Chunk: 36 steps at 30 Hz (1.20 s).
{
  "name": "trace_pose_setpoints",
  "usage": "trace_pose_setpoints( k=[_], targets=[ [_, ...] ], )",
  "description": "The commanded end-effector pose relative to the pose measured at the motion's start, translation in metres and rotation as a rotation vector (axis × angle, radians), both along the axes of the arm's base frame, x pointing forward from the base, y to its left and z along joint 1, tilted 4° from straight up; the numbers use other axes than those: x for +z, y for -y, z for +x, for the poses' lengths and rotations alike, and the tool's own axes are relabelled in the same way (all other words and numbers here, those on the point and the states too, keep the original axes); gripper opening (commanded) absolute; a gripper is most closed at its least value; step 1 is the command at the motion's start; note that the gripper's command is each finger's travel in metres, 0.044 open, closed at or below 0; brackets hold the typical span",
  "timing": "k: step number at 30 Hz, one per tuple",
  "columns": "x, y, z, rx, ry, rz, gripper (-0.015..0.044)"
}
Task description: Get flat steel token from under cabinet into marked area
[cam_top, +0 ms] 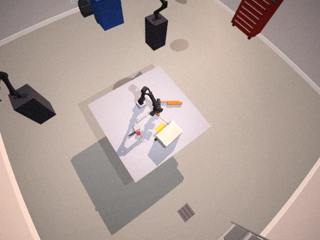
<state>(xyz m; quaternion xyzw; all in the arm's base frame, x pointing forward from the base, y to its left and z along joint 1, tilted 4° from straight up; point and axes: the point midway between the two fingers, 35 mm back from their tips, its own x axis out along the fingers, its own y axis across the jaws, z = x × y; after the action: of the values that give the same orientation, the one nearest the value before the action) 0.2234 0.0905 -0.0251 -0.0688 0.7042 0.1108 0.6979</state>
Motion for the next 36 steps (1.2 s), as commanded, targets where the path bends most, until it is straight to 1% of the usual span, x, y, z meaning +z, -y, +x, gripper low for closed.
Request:
trace_pose_setpoints(
  k=[1,36],
  targets=[
    [0.0007,-0.0009,0.0003,0.039,0.003,0.005,0.0000],
    [0.0013,-0.0005,0.0002,0.313,0.019,0.009,0.0000]
  ],
)
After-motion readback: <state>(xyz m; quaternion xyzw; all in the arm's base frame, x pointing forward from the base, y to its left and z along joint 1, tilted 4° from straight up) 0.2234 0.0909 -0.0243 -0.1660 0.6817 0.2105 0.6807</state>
